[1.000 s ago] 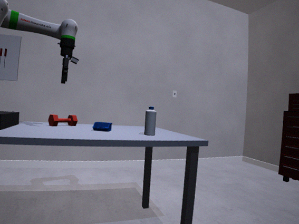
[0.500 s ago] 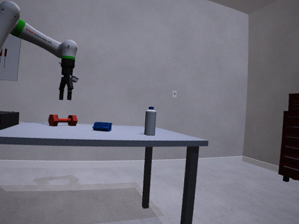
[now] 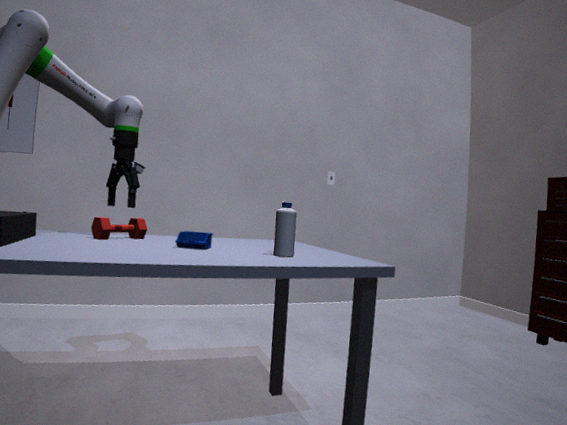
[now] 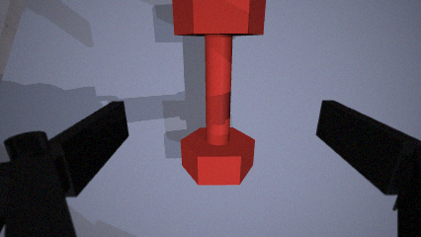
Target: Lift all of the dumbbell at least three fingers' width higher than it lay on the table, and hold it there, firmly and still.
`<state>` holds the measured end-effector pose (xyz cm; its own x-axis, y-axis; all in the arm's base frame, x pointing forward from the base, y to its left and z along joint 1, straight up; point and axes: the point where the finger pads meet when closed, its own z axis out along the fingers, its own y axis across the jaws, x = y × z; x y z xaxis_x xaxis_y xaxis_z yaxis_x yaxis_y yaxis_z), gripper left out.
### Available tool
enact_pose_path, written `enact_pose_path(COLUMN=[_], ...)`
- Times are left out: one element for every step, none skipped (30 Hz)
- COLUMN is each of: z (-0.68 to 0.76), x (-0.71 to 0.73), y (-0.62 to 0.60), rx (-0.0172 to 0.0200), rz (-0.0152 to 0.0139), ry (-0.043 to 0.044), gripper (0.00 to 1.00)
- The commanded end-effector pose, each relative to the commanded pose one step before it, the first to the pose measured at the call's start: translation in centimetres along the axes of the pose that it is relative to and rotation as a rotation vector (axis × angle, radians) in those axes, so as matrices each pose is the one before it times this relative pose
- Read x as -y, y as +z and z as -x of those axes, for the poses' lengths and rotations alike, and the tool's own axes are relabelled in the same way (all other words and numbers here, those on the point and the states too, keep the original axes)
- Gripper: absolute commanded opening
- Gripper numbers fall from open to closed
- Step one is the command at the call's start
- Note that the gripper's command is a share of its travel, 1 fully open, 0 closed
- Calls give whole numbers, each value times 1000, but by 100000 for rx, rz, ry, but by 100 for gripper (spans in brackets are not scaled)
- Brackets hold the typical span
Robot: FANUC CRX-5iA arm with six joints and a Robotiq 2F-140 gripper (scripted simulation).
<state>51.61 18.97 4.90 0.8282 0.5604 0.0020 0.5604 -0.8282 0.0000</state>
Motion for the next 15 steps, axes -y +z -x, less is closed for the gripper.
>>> enact_pose_path(z=[77,24,-8,0,0,13,35,20,3,0,0,0,0,0,0], x=[-8,-1,0,0,0,1,1,0,0,0,0,0,0,0,0], y=[4136,783,956,0,0,1629,1024,409,64,0,0,0,0,0,0], rx=[-68,3,0,0,0,-1,-1,0,0,0,0,0,0,0,0], rz=[16,-1,0,0,0,0,0,0,0,0,0,0,0,0,0], ry=[-26,0,0,0,0,-1,0,0,0,0,0,0,0,0,0], gripper=[100,100,100,100,100,100,100,100,100,100,100,100,100,100,100])
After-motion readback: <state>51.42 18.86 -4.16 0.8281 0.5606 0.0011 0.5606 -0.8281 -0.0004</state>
